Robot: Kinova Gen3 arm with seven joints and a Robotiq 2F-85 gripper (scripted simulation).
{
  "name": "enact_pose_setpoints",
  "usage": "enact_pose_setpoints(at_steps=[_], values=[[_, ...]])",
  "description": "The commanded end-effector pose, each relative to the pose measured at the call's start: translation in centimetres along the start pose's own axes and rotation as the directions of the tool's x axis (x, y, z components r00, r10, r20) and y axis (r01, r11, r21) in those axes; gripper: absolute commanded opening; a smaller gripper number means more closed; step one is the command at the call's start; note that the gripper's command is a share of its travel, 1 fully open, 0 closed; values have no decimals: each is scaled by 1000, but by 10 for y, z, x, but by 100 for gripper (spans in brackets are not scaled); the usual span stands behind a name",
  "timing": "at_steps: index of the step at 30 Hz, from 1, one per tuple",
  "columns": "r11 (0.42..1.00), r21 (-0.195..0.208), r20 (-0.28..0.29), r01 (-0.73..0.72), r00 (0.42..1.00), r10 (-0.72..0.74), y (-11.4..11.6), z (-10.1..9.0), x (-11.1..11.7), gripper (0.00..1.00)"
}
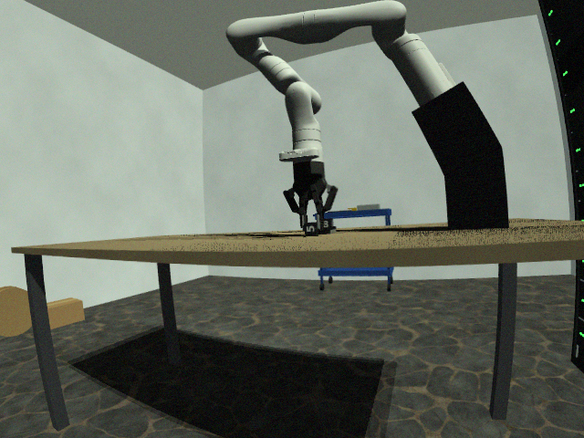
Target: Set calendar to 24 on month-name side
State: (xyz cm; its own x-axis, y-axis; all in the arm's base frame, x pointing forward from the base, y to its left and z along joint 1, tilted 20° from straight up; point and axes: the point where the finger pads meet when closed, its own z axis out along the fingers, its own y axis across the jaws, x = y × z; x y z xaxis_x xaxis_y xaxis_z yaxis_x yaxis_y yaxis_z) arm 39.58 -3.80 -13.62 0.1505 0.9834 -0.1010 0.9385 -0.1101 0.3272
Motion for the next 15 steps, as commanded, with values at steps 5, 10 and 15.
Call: enact_pose_setpoints(at_steps=[5, 10, 15], values=[[1000, 11, -1, 10, 1000, -10, -8, -1, -1, 26], [1000, 7, -1, 10, 1000, -10, -7, 0, -1, 26], [1000, 8, -1, 10, 1000, -10, -7, 0, -1, 26]])
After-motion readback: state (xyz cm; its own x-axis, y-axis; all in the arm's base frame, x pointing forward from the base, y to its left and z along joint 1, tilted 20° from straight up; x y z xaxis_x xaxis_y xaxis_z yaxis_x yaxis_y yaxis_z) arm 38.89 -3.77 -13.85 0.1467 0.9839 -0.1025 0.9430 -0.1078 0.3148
